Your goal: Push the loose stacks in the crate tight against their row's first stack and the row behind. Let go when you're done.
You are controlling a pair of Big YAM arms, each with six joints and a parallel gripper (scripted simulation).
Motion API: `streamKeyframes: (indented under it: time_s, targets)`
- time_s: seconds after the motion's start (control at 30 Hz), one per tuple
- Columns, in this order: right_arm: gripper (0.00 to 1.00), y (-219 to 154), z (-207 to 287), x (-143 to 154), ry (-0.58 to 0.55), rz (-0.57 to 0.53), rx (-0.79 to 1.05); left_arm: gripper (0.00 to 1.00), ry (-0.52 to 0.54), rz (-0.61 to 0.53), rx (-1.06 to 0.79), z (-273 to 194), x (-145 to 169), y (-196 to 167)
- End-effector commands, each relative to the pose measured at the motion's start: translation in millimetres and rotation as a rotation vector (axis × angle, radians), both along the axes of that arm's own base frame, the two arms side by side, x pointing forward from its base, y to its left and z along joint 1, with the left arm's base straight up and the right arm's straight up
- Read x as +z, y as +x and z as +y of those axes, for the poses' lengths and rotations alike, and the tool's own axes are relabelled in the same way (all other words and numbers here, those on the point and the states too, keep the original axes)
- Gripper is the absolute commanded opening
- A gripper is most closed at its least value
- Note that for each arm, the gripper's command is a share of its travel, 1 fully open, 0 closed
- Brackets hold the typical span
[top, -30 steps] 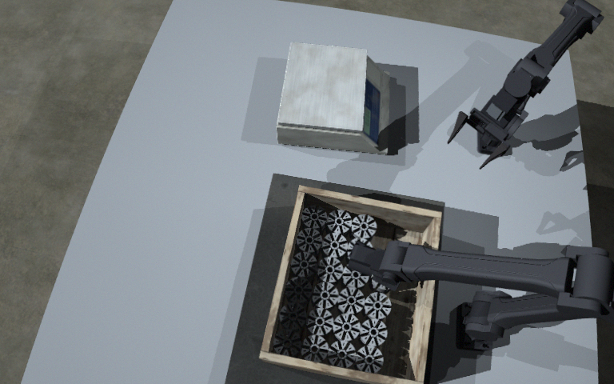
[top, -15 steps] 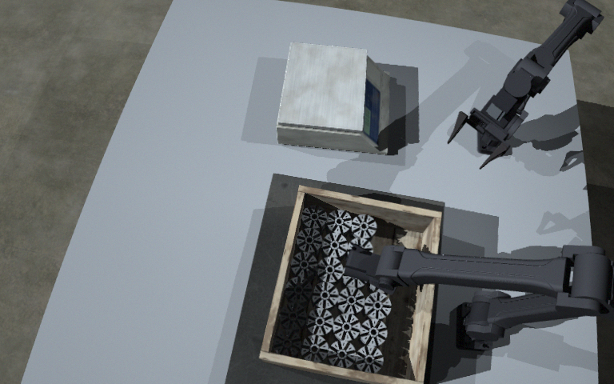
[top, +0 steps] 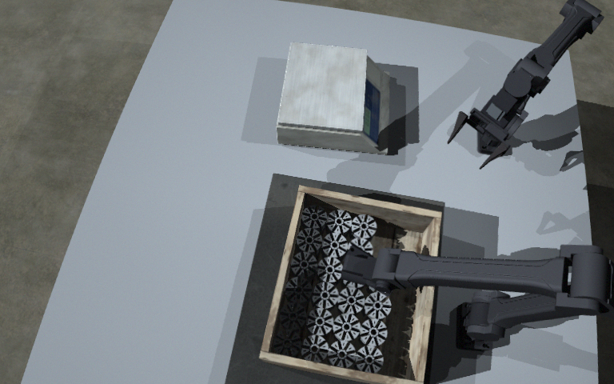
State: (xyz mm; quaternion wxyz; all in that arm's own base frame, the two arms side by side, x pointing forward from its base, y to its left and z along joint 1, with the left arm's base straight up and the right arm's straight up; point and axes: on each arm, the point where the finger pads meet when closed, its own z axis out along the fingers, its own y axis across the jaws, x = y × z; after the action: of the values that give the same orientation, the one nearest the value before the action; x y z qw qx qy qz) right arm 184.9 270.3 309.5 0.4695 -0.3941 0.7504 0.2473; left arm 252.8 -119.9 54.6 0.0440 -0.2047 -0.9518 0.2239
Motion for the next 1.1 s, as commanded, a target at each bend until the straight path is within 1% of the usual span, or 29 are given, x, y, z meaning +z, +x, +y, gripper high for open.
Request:
streamKeyframes:
  time_s: [0.0,0.13,0.27,0.43,0.6,0.67,0.8,0.93,1.07]
  targets:
    - [1.0,3.5,1.7,40.6,0.043,-0.041,0.001,0.0,0.044,-0.038,0.032,22.6,-0.3,25.3]
    - [1.0,3.5,1.7,40.6,0.043,-0.041,0.001,0.0,0.052,-0.031,0.035,-5.4,0.0,1.4]
    - [1.0,3.5,1.7,40.6,0.043,-0.041,0.001,0.0,0.074,-0.03,0.049,-28.2,-4.3,-7.5]
    - [1.0,3.5,1.7,40.6,0.043,-0.041,0.001,0.0,0.089,-0.022,0.056,-40.3,-9.3,-10.7]
    - [1.0,3.5,1.7,40.6,0.043,-0.041,0.001,0.0,0.084,-0.035,0.057,-44.2,-5.0,-3.7]
    - [1.0,3.5,1.7,40.6,0.043,-0.041,0.001,0.0,0.066,-0.08,0.061,-45.2,12.0,11.6]
    - [1.0,3.5,1.7,40.6,0.043,-0.041,0.001,0.0,0.051,-0.107,0.074,-42.0,29.8,21.1]
    - [1.0,3.5,1.7,40.6,0.043,-0.041,0.001,0.0,0.051,-0.108,0.074,-39.5,35.5,21.4]
    - [1.0,3.5,1.7,40.6,0.043,-0.041,0.001,0.0,0.053,-0.113,0.064,-28.0,62.1,23.4]
